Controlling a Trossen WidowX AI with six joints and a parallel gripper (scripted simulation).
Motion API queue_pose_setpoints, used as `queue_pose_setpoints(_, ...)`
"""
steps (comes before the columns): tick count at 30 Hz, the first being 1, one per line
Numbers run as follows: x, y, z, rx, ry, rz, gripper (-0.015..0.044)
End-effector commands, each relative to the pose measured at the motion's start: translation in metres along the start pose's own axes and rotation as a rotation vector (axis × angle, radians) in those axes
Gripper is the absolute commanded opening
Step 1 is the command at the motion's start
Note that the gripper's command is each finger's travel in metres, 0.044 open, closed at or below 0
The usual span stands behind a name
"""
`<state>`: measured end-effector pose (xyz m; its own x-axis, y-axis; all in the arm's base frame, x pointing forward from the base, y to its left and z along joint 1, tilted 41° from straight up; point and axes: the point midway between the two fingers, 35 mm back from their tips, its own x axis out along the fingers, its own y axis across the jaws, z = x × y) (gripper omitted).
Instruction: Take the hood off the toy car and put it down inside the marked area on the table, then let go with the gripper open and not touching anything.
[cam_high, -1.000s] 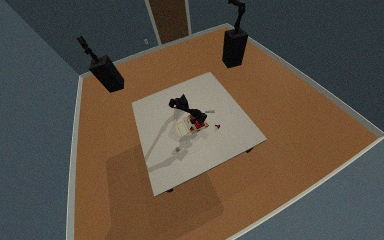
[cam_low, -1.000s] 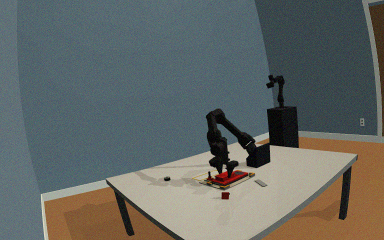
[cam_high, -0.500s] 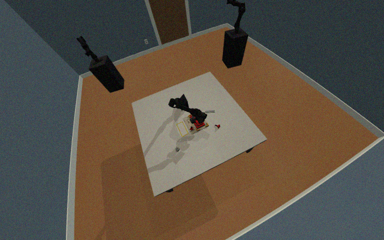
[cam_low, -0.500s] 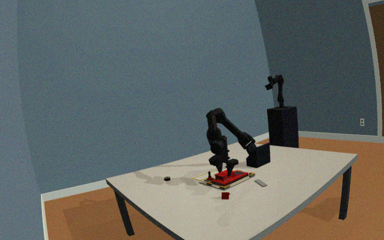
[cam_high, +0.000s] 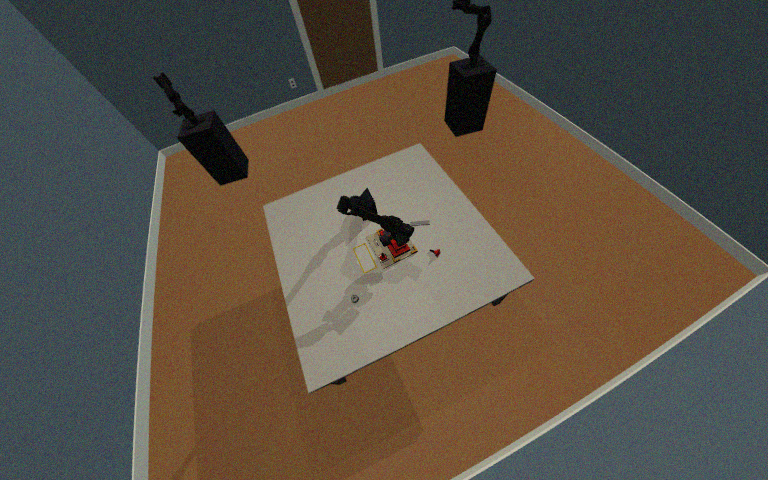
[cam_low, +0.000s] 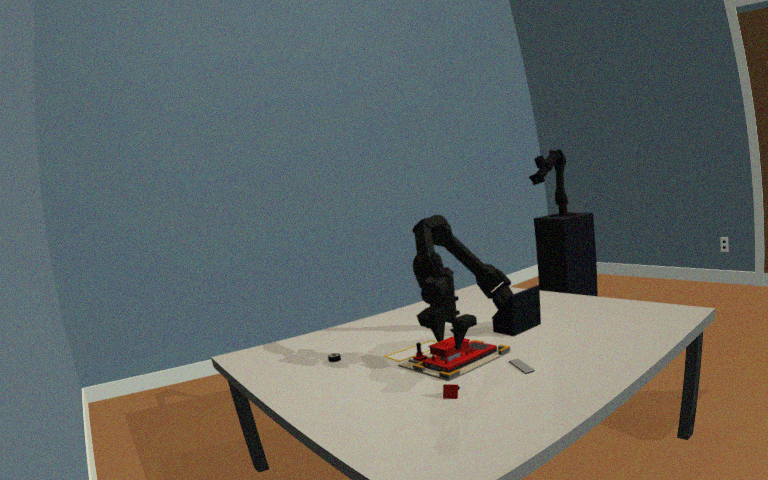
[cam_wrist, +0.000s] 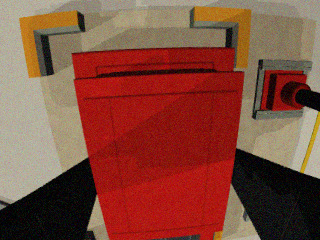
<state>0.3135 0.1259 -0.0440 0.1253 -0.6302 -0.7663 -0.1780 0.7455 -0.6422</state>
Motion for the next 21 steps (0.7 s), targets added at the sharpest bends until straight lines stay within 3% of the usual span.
queue_pose_setpoints(1, -0.003, 0.000, 0.000, 0.006, 0.001, 0.003, 0.0000)
queue_pose_setpoints(15, -0.050, 0.000, 0.000, 0.005, 0.001, 0.005, 0.0000)
queue_pose_setpoints(21, -0.044, -0.025, 0.004, -0.002, 0.000, 0.007, 0.0000)
